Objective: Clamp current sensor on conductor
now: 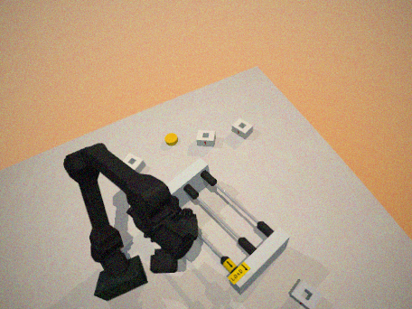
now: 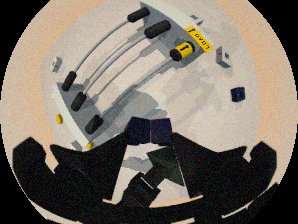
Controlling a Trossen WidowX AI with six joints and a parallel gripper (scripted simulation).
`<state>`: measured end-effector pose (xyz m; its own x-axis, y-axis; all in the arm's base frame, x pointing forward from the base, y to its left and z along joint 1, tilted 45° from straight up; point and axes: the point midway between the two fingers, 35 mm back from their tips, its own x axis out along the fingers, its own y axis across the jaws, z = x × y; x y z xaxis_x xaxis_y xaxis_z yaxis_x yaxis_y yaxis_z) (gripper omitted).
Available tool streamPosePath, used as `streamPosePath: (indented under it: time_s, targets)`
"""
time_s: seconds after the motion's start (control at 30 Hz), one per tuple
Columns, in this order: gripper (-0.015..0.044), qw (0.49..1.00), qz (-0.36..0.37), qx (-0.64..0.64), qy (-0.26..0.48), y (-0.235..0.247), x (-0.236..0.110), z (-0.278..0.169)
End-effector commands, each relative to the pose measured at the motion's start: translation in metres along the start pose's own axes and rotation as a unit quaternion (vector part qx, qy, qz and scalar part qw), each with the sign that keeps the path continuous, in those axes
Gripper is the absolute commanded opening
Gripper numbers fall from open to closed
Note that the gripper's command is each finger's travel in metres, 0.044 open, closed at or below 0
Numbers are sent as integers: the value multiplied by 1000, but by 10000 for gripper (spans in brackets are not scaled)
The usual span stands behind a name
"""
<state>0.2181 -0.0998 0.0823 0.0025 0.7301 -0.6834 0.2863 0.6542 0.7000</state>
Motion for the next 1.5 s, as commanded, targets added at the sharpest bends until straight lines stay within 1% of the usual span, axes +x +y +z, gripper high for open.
streamPosePath:
  time_s: [0.0, 0.07, 0.2, 0.4, 0.87, 1.07, 1.47]
  targets:
    - [0, 998, 9, 65, -8, 0, -2, 0]
    - [0, 995, 13, 102, -12, 0, -3, 0]
    - [0, 992, 16, 125, -14, 3, -3, 3]
    - [0, 977, 26, 208, -22, 10, -4, 12]
    - [0, 914, 58, 401, -30, 31, -5, 34]
    - [0, 909, 60, 410, -30, 32, -3, 36]
    - [0, 909, 60, 410, -31, 33, 16, 39]
